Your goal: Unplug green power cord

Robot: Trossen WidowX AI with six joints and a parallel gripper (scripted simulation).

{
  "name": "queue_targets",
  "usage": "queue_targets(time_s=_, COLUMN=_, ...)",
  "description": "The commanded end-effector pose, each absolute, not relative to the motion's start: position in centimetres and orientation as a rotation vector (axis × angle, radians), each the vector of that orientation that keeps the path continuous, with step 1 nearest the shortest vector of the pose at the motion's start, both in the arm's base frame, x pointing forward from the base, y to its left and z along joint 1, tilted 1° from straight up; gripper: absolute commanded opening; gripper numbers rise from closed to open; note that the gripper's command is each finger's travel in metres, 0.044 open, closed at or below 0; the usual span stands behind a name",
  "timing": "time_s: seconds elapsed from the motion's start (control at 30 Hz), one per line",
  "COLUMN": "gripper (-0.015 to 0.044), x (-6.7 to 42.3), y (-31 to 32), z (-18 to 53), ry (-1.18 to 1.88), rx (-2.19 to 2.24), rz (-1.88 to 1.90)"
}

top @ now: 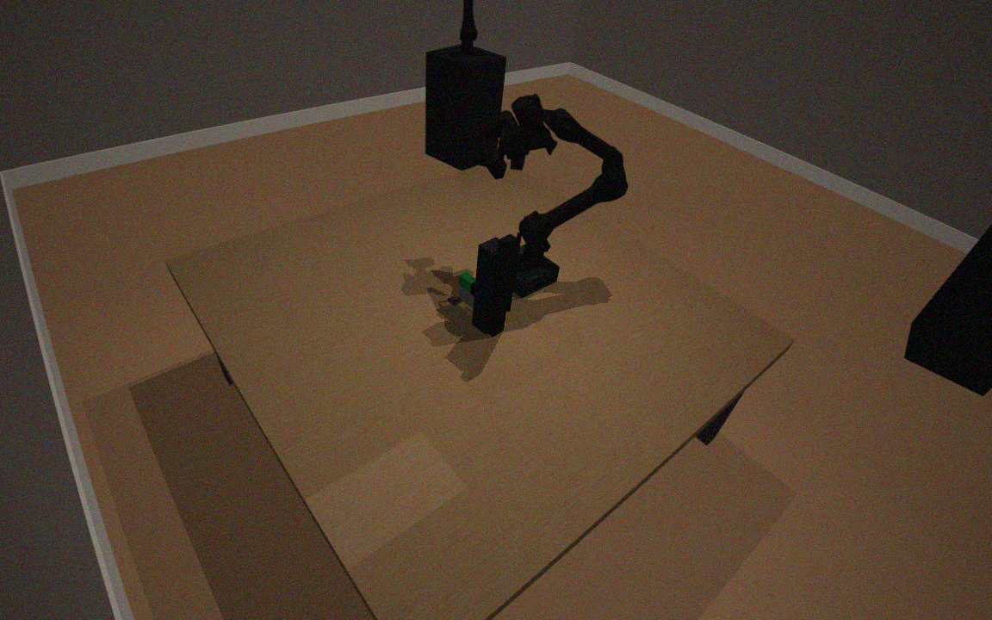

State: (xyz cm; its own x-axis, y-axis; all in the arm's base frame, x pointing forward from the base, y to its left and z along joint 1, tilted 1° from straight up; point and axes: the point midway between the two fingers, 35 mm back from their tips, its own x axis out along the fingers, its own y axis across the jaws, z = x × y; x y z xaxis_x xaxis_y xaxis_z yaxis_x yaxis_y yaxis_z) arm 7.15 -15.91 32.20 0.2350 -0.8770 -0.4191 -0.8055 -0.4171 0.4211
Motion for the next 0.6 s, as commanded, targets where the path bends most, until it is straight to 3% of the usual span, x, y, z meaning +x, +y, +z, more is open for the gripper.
queue_targets(time_s=0.0, gripper=0.0374, x=7.3, y=-15.9, z=32.1, ry=-1.616, rx=2.373, rz=-0.94)
queue_targets(time_s=0.1, gripper=0.0295, x=9.0, y=-16.3, z=31.1, ry=-1.453, rx=2.345, rz=-1.072)
queue_targets(time_s=0.27, gripper=0.0164, x=14.4, y=-16.6, z=27.0, ry=-0.86, rx=2.184, rz=-1.4)
queue_targets(time_s=0.4, gripper=0.016, x=18.6, y=-15.8, z=22.8, ry=-0.297, rx=1.974, rz=-1.543)
queue_targets(time_s=0.57, gripper=0.016, x=21.4, y=-14.3, z=19.0, ry=0.153, rx=1.78, rz=-1.56)
